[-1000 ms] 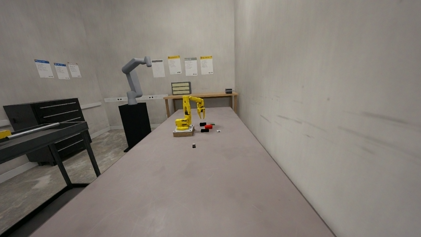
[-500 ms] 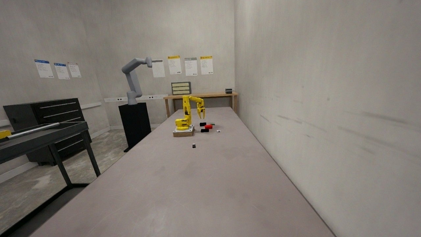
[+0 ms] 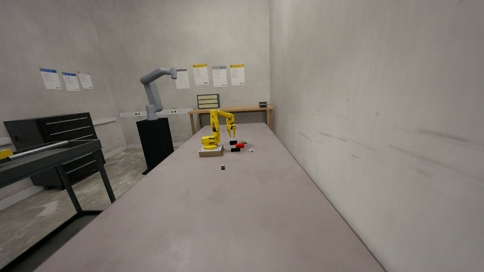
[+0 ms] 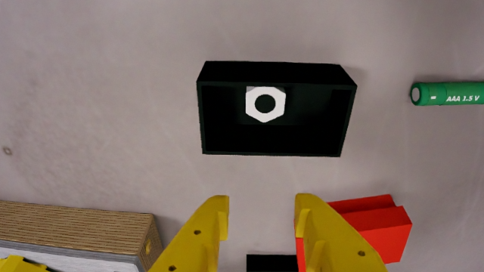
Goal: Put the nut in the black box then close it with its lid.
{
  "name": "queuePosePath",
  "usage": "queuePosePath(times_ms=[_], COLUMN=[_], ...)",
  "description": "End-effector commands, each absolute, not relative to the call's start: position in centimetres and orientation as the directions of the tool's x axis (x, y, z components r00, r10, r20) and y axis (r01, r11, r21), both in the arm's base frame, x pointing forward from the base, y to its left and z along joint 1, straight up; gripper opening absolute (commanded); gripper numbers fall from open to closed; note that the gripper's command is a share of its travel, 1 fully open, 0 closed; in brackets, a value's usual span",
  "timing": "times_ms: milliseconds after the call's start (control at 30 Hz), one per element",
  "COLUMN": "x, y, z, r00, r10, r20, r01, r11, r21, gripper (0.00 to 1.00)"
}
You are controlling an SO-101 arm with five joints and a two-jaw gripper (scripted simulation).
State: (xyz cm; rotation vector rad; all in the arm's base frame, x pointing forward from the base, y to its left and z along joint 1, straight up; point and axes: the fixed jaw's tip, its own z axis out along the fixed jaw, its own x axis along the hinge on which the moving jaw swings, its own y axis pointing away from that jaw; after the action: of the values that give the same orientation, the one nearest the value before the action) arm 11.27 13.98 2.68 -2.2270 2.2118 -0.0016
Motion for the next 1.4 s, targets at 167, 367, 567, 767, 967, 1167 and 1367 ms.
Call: queuePosePath(times_ms=[167, 367, 567, 767, 967, 1167, 1367], x=[11.1, 11.8, 12.6, 13.8, 14.6, 14.8, 14.7], y=[13.8, 12.9, 11.7, 9.0, 6.1, 4.4, 2.8], z=[2.6, 2.6, 2.7, 2.7, 2.7, 2.7, 2.6], r00=[-0.011, -0.145, -0.316, -0.627, -0.873, -0.958, -0.997], r10=[-1.000, -0.989, -0.949, -0.779, -0.488, -0.288, -0.079], r20=[-0.002, -0.002, -0.003, -0.003, -0.004, -0.004, -0.004], r01=[-1.000, -0.989, -0.949, -0.779, -0.488, -0.288, -0.079], r11=[0.011, 0.145, 0.316, 0.627, 0.873, 0.958, 0.997], r21=[-0.002, -0.002, -0.002, -0.001, -0.001, 0.000, 0.000], gripper=[0.11, 0.13, 0.15, 0.19, 0.23, 0.25, 0.27])
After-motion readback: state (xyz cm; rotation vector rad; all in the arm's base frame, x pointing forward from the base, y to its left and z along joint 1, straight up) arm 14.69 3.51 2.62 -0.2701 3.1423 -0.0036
